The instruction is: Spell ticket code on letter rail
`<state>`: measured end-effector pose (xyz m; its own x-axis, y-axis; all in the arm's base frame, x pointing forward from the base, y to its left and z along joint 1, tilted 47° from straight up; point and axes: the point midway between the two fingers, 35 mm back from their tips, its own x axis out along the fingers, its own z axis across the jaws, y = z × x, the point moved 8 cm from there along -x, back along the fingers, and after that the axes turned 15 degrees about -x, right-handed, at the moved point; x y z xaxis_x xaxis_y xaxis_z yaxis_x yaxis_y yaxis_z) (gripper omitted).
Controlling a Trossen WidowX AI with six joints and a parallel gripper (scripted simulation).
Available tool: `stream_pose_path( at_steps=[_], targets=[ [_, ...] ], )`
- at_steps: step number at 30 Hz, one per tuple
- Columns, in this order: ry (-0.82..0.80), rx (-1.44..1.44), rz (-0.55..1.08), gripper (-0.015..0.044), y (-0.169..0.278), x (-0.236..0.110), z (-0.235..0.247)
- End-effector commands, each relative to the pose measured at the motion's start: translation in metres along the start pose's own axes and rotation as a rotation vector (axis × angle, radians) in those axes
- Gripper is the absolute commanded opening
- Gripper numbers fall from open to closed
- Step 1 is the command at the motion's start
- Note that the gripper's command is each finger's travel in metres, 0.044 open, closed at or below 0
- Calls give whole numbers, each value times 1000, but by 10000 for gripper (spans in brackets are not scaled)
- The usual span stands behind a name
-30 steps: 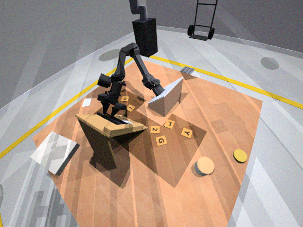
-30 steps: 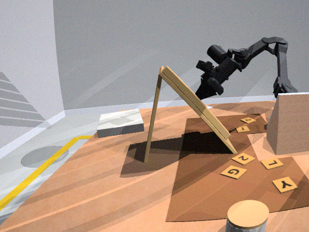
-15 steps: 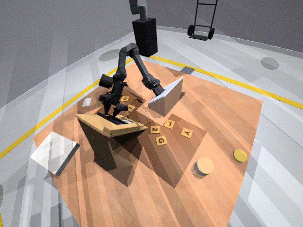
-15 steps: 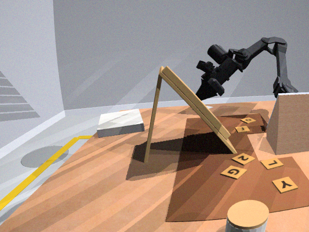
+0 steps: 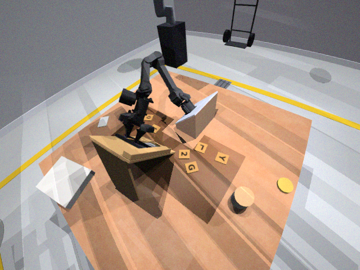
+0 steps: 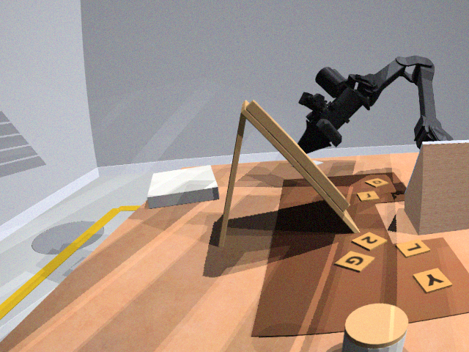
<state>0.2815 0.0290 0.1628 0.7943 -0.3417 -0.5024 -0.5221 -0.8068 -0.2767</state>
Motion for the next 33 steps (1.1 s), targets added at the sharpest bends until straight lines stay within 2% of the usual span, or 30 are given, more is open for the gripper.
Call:
stream_pose_path(
  at_steps=[1, 33],
  targets=[
    [-2, 0, 3, 0, 0, 0, 4],
    [-2, 1, 3, 0, -7, 0, 29]
  ],
)
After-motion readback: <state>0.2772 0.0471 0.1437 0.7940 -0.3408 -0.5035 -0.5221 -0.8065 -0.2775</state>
